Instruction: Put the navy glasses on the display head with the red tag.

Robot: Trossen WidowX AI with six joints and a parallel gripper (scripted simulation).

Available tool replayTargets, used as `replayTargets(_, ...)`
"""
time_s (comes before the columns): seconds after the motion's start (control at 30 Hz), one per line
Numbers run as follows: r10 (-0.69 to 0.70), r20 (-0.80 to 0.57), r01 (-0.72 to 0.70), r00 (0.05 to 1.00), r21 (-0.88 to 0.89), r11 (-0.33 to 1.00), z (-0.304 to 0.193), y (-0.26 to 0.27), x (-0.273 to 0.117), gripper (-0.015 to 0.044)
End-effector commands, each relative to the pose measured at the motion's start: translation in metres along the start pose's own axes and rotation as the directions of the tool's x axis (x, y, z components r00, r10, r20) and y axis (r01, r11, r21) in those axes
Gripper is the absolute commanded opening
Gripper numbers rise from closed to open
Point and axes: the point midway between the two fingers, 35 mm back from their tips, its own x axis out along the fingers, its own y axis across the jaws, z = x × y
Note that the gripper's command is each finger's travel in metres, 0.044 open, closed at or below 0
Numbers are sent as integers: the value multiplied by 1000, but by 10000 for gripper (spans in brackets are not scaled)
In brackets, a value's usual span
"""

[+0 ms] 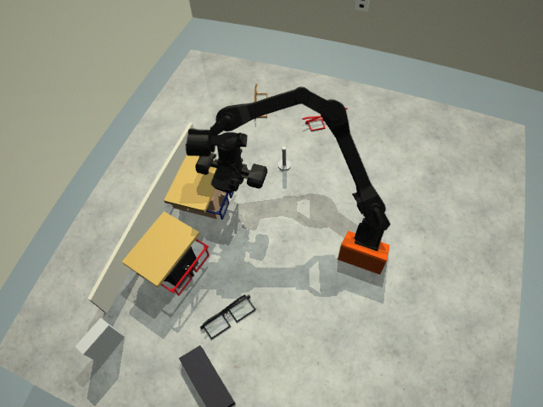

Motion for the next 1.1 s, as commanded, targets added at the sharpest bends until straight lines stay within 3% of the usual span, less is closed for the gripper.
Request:
replayTargets(0.0, -3, -5, 3, 1000, -3, 1000, -1, 0, 1, 0)
replayTargets(0.57, -3, -5, 3, 1000, -3, 1000, -1, 0, 5, 0)
replayTargets(0.7, 0, 0, 0, 1000, 0, 1000, 0, 0, 4, 105)
replayTargets(1.07, 11, 1, -11, 1000, -1, 1000, 0, -1, -2, 107)
